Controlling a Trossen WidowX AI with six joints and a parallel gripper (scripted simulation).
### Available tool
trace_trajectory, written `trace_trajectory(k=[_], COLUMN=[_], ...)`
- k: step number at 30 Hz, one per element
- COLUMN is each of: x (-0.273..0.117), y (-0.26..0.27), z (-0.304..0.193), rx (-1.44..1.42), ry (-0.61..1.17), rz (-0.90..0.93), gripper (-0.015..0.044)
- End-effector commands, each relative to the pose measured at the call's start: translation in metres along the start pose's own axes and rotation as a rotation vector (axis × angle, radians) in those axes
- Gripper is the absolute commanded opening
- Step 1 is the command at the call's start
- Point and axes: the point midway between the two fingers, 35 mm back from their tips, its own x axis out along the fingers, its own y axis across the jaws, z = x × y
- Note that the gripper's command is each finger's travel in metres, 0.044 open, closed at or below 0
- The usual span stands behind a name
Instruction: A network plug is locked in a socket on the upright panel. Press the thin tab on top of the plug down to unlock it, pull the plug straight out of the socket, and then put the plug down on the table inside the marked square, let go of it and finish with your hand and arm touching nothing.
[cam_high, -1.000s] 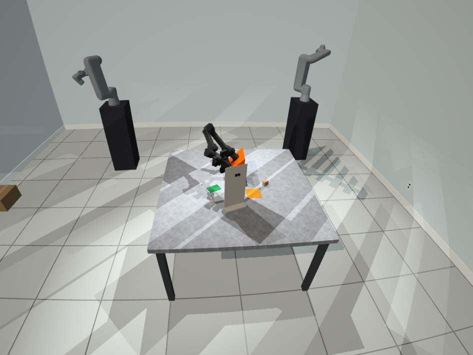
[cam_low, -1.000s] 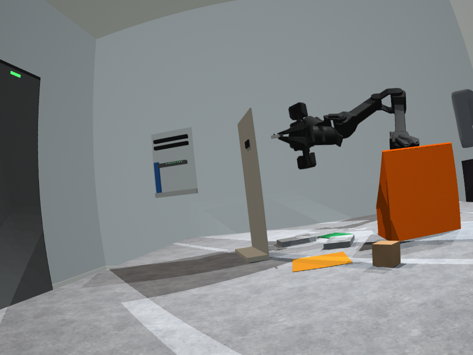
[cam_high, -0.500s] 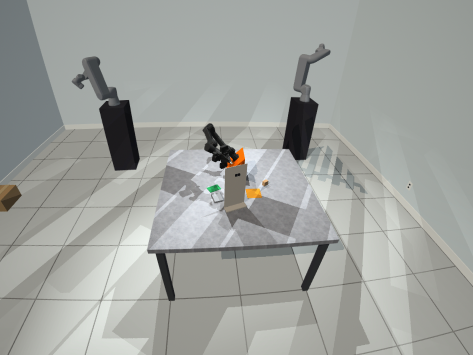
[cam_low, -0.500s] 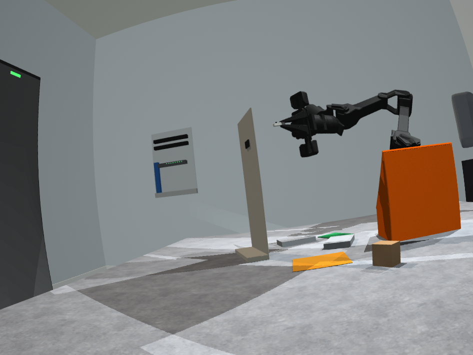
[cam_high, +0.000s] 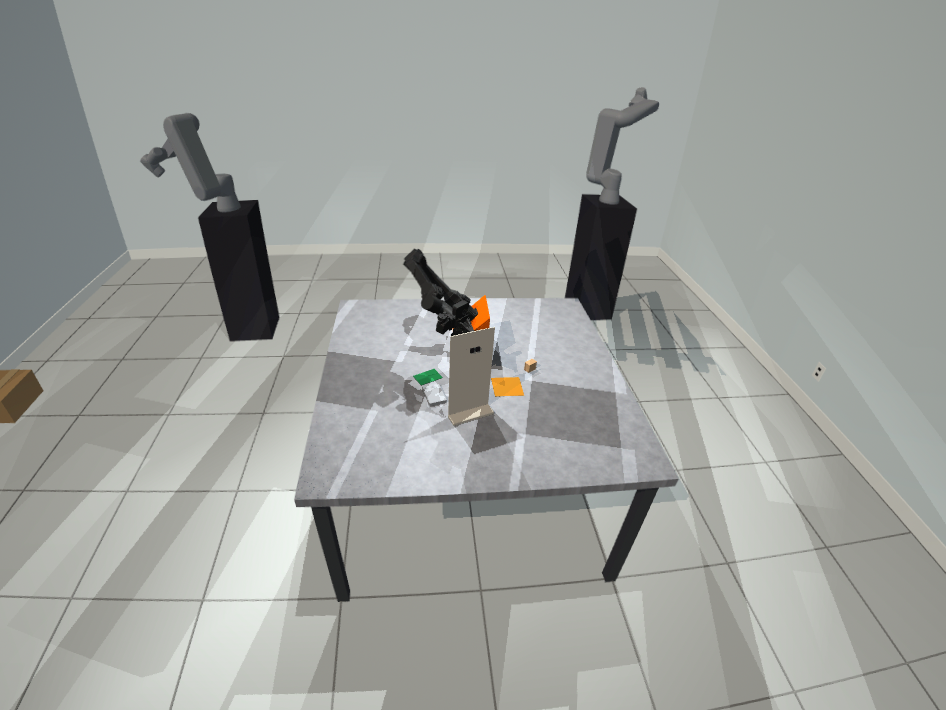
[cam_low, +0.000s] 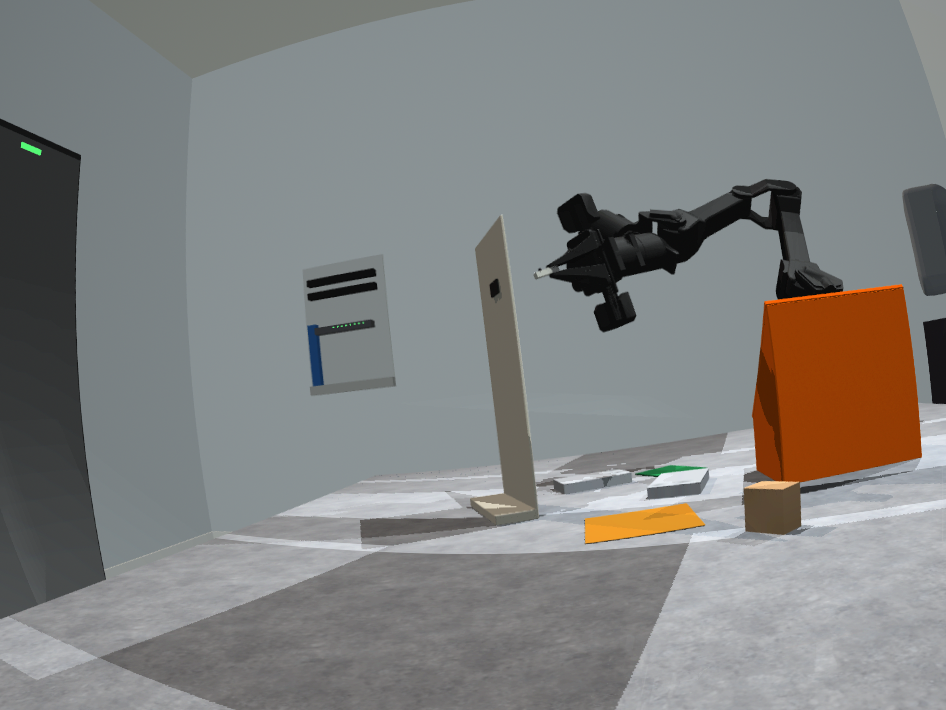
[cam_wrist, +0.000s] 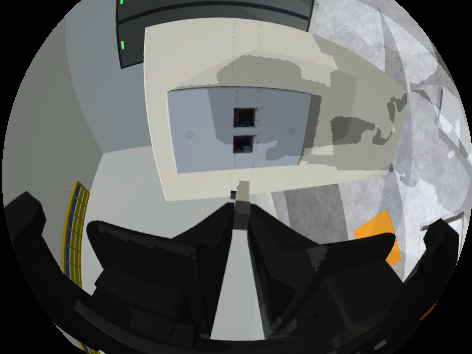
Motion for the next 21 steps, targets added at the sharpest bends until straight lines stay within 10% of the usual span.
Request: trace_trajectory(k=[1,21], x=[0.013,0.062], y=[-0.010,-0.059], z=[-0.008,-0.045], rx=[0.024,0.104], ry=[0.006,-0.008], rz=[-0.046,-0.267], gripper=[0.0000,0.0000])
